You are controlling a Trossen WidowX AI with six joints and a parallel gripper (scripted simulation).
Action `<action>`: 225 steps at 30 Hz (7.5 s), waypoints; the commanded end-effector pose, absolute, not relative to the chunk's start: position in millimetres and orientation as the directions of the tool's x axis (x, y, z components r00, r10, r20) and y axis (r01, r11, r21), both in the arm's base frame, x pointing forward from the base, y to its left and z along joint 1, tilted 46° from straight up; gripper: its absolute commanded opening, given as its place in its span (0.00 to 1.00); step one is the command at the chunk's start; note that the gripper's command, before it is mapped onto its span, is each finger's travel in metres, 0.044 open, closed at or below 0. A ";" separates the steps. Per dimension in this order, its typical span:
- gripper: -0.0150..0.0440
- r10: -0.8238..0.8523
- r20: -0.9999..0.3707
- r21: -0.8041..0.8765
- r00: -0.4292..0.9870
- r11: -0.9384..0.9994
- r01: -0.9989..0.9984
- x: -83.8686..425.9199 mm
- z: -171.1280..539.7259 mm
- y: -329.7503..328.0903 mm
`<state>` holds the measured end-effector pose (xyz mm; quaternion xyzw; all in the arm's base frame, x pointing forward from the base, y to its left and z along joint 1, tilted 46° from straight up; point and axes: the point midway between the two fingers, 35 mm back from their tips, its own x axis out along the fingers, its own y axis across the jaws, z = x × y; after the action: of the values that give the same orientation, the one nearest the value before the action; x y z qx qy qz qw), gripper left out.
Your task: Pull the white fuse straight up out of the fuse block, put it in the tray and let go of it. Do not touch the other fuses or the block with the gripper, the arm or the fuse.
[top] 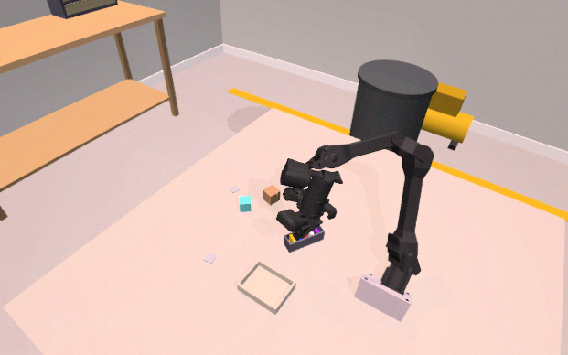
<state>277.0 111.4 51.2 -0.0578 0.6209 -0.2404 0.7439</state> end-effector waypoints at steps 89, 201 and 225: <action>0.25 -0.714 -0.700 -0.603 0.001 0.591 0.536 289.8 63.5 -4.9; 0.25 -0.705 -0.710 -0.596 0.005 0.604 0.530 316.3 24.9 126.6; 0.25 -0.708 -0.706 -0.597 0.005 0.599 0.533 306.9 -54.1 189.3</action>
<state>304.7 188.1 -53.3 -0.0875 0.5523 -0.4403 0.7024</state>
